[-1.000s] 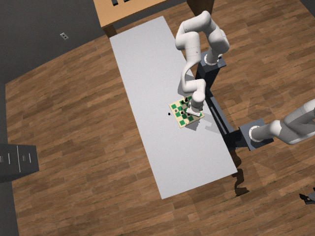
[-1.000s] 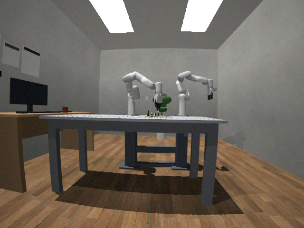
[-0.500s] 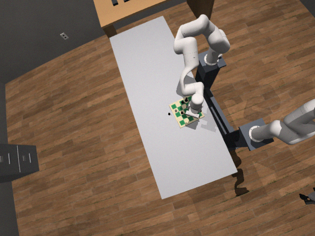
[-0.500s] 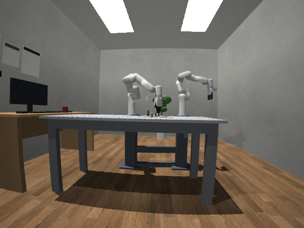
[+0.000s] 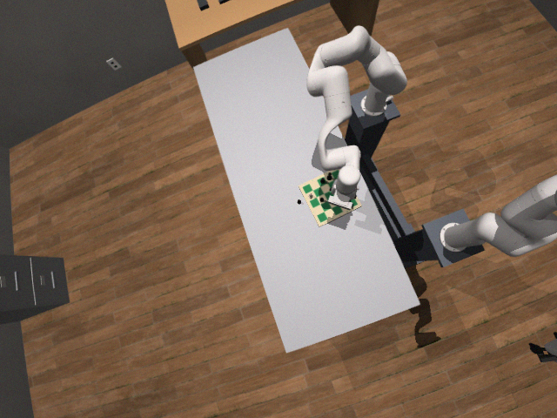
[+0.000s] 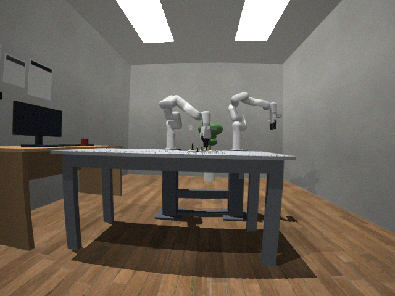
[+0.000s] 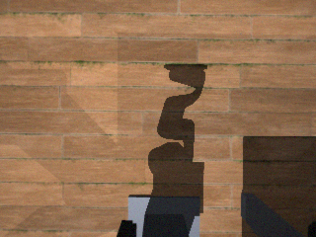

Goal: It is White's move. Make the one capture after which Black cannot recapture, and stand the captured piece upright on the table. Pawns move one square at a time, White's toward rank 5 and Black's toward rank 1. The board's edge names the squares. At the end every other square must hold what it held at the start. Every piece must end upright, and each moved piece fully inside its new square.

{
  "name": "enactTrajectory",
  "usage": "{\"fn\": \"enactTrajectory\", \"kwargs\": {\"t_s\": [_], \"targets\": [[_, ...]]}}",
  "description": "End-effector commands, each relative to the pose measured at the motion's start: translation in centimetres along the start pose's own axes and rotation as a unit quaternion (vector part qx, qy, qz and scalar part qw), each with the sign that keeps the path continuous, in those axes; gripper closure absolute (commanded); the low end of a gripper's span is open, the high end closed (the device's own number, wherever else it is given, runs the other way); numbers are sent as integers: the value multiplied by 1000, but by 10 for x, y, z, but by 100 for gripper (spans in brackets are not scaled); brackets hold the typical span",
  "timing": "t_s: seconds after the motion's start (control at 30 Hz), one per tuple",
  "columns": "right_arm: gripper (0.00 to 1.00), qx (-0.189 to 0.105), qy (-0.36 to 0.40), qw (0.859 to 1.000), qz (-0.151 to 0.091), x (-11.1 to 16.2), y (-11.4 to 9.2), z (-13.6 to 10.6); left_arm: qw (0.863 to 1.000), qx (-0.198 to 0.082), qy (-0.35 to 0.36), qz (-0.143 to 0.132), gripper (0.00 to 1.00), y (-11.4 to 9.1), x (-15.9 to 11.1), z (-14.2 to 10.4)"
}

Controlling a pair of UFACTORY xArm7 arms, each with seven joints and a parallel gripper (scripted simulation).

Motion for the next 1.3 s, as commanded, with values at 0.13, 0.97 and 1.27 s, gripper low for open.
{"fn": "enactTrajectory", "kwargs": {"t_s": [0.13, 0.97, 1.27], "targets": [[100, 2, 0, 1000, 0, 0, -2, 1, 1000, 2, 0, 0, 0, -1, 0, 1], [100, 2, 0, 1000, 0, 0, 0, 1, 1000, 2, 0, 0, 0, -1, 0, 1], [100, 2, 0, 1000, 0, 0, 2, 1, 1000, 2, 0, 0, 0, -1, 0, 1]]}}
Point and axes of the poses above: on each arm, the point where the finger pads meet when closed, its own y axis out along the fingers, its own x axis across the jaws, z = x × y, the point moved 6 cm from there along -y, back along the fingers, and after that the axes turned 9 degrees about y, right-handed, at the moved point
